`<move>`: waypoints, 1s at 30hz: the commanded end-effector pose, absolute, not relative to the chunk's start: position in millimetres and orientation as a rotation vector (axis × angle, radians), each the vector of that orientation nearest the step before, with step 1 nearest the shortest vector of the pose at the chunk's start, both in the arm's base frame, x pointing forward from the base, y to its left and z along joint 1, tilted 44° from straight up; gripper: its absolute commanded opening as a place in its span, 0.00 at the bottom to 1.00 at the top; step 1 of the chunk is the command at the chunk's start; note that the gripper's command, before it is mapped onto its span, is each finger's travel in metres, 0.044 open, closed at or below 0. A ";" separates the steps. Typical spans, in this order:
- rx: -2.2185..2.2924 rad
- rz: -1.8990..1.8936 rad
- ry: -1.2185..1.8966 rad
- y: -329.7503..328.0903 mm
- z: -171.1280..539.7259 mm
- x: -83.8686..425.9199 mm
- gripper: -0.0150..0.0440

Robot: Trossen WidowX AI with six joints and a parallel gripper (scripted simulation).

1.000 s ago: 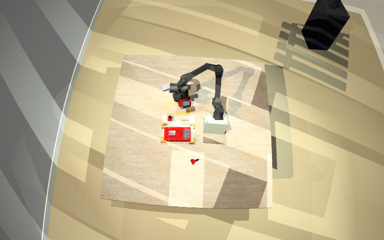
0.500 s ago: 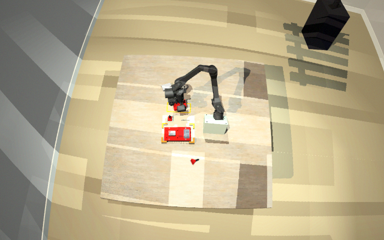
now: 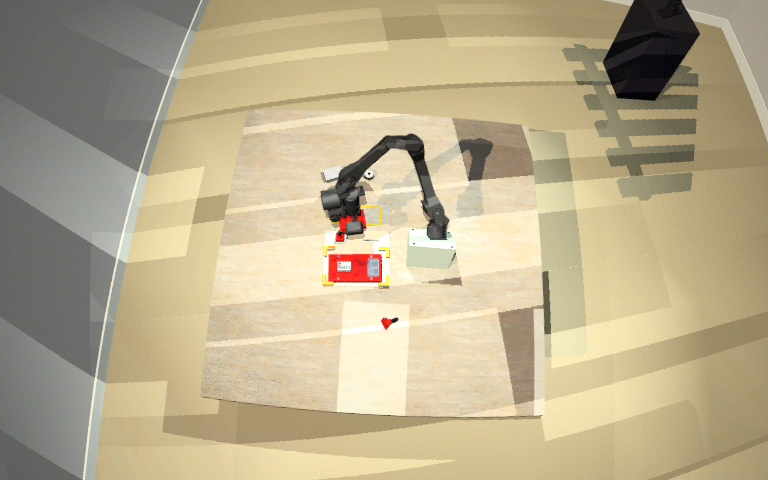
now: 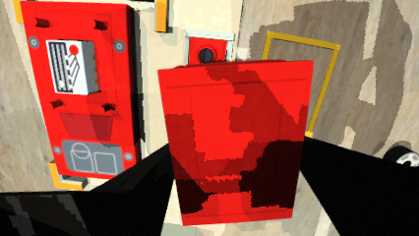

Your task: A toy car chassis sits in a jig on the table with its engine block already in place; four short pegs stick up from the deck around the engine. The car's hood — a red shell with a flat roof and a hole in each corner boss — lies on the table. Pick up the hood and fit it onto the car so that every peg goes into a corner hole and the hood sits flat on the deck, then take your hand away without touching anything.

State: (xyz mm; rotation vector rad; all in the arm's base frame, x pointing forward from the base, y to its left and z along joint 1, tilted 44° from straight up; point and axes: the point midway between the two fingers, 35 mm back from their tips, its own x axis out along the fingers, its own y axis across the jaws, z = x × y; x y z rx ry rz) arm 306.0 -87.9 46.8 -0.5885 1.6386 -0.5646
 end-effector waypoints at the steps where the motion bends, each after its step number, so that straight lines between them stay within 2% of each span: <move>1: -0.570 -0.573 1.629 -78.2 39.7 314.3 0.25; 30: -0.511 -0.657 1.594 -9.4 -33.6 345.4 0.25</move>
